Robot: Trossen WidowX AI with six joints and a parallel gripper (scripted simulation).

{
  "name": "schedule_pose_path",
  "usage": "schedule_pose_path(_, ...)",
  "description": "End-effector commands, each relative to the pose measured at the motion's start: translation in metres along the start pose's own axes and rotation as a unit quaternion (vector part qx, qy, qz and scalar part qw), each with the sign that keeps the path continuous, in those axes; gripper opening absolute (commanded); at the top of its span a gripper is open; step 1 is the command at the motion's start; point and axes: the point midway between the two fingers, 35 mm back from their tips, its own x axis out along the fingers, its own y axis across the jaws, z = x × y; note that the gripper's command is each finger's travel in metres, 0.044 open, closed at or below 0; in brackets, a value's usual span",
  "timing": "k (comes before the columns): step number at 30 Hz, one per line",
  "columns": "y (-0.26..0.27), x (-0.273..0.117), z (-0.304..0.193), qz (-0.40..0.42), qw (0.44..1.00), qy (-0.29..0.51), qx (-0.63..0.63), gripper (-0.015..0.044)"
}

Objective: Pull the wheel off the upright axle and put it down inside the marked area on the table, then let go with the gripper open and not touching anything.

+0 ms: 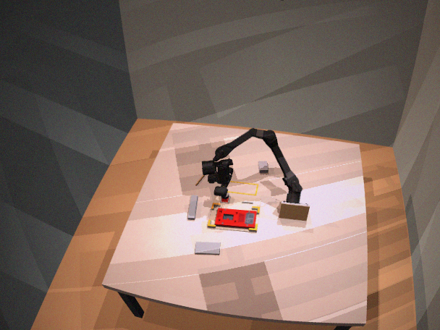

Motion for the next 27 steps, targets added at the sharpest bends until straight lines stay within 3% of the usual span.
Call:
schedule_pose_path(1, 0.0003, 0.0222, -0.0039, -0.004, 1.0, 0.002, -0.005, 0.03)
schedule_pose_path(6, 0.0004, 0.0232, -0.004, -0.004, 1.0, 0.002, -0.005, 0.03)
schedule_pose_path(10, -0.0006, 0.0202, -0.0028, -0.002, 1.0, 0.004, 0.0, 0.0195)
schedule_pose_path(18, -0.0006, 0.0202, -0.0028, -0.002, 1.0, 0.004, 0.0, 0.0142)
schedule_pose_path(23, -0.0006, 0.0194, -0.0027, -0.002, 1.0, 0.004, 0.0, 0.001)
schedule_pose_path(27, -0.0005, 0.0181, -0.0026, -0.002, 1.0, 0.003, 0.0, 0.0)
